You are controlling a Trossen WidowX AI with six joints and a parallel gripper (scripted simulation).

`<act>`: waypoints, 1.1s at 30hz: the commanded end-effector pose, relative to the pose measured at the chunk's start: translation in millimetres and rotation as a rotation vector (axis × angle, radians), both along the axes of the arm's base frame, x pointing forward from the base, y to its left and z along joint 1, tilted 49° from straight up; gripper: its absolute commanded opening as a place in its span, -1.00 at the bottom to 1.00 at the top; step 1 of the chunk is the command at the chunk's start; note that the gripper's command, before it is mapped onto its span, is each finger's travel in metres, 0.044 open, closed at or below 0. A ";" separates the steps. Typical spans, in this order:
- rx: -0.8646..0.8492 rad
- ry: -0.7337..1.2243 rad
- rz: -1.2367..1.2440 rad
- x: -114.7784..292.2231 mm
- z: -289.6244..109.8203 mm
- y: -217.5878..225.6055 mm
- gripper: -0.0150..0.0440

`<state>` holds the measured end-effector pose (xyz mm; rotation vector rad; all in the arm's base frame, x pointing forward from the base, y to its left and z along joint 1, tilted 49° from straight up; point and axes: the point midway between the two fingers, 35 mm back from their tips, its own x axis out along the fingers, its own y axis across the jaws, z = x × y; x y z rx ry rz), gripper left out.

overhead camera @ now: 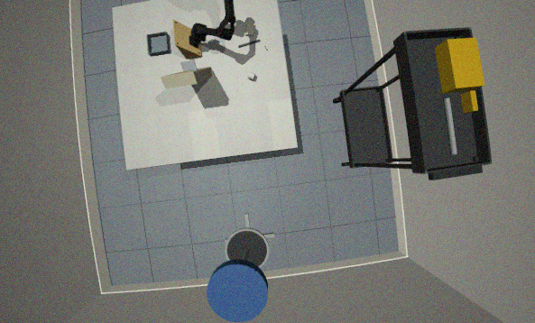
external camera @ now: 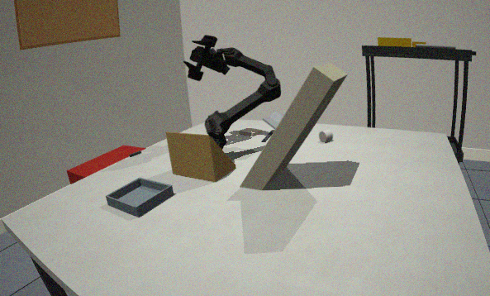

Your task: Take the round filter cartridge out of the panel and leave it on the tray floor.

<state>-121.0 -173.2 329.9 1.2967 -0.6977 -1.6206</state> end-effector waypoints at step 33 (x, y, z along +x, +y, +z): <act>-0.606 0.479 1.982 320.1 -121.8 -76.6 -0.16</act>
